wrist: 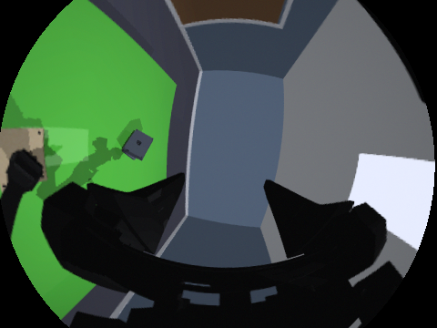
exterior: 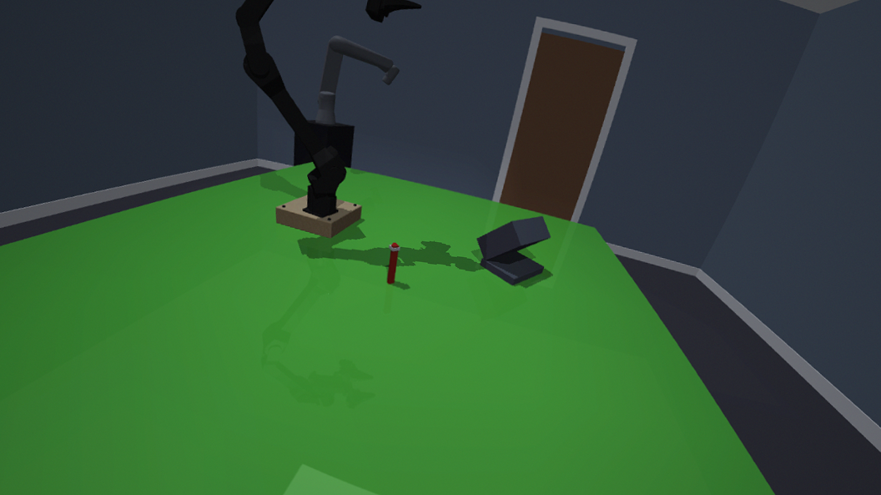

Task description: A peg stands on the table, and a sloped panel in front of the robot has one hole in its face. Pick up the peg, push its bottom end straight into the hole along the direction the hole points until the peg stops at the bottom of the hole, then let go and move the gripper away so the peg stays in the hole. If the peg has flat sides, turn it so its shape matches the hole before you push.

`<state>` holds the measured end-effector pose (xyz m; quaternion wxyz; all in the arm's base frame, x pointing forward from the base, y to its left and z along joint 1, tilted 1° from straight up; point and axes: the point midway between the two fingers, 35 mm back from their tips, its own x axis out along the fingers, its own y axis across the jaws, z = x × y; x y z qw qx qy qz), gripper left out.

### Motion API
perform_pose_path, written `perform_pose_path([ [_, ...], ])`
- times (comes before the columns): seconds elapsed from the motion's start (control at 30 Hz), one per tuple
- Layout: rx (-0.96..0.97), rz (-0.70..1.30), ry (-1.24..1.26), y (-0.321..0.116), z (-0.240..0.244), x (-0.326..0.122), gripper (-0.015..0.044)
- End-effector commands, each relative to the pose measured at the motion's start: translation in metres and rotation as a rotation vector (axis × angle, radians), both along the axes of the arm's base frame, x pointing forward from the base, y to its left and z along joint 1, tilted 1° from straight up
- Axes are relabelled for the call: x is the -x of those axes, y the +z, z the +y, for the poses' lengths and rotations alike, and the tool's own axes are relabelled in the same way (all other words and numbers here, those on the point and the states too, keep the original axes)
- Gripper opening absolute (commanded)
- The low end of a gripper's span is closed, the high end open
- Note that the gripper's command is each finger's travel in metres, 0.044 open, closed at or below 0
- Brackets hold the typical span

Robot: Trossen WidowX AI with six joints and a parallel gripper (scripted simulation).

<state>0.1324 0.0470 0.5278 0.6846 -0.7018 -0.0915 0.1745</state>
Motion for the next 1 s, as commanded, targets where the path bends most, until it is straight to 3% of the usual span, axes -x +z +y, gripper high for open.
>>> perform_pose_path([
  [0.0,-0.012,0.070,-0.046,-0.013,0.013,-0.017,0.0440],
  [0.97,-0.245,0.427,-0.380,-0.098,0.025,-0.110,0.0440],
])
